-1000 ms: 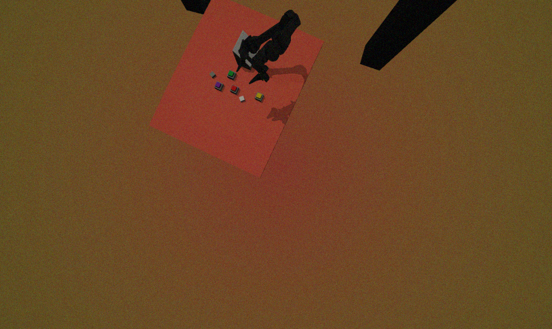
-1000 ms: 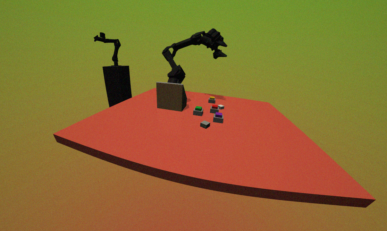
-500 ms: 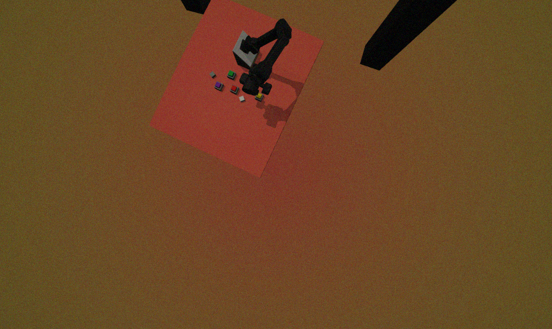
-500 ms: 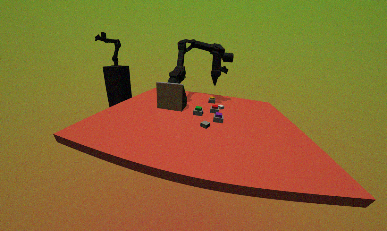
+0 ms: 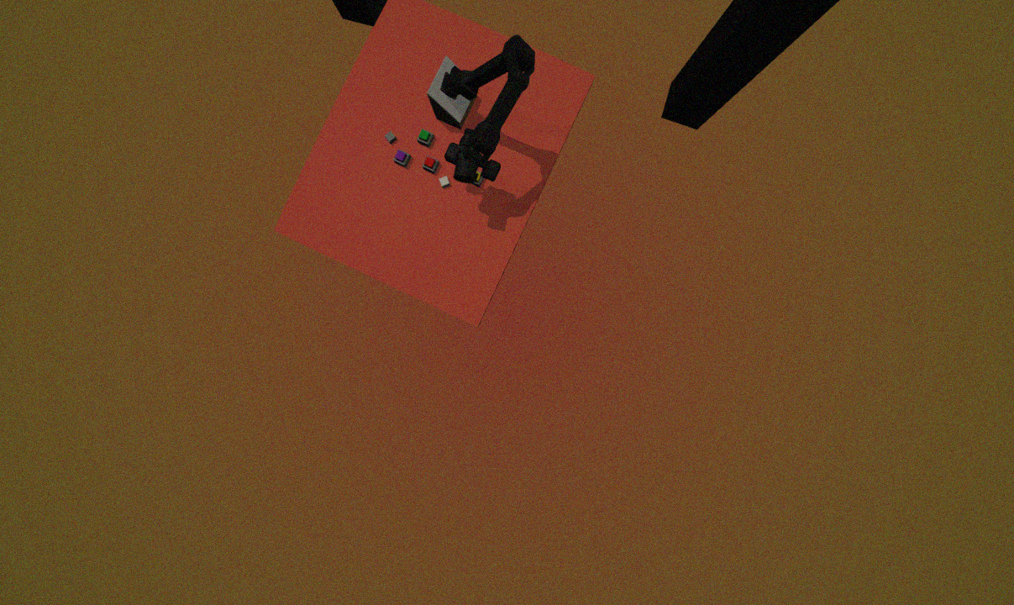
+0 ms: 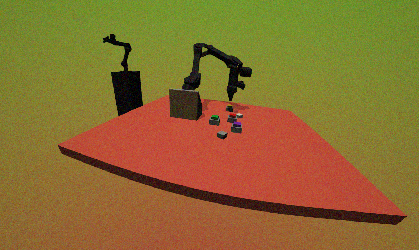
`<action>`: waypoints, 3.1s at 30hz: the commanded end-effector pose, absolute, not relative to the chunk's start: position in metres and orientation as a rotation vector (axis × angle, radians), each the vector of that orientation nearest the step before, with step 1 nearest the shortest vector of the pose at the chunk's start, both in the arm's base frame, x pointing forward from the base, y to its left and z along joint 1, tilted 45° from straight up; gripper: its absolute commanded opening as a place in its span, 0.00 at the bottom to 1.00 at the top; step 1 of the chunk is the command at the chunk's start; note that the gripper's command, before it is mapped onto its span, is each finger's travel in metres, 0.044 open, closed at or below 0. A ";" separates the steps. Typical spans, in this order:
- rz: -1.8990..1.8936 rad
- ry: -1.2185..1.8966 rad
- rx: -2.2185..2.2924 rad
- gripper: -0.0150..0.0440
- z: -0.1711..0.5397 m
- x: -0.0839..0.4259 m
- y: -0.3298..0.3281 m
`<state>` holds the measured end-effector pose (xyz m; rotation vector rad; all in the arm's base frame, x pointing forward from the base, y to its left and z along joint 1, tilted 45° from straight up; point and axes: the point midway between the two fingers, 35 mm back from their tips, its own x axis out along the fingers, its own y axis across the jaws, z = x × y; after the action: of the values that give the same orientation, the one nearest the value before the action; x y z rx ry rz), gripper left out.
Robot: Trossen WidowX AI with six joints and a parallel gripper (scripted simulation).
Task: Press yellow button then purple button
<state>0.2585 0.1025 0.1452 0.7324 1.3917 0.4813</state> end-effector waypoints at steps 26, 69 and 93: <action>0.472 1.391 0.739 0.29 0.127 0.262 0.118; 0.472 1.390 0.740 0.29 0.137 0.259 0.108; 0.418 1.384 0.693 0.29 0.105 0.290 -0.025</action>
<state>0.2803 0.0069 0.1294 0.7037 1.3824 0.4325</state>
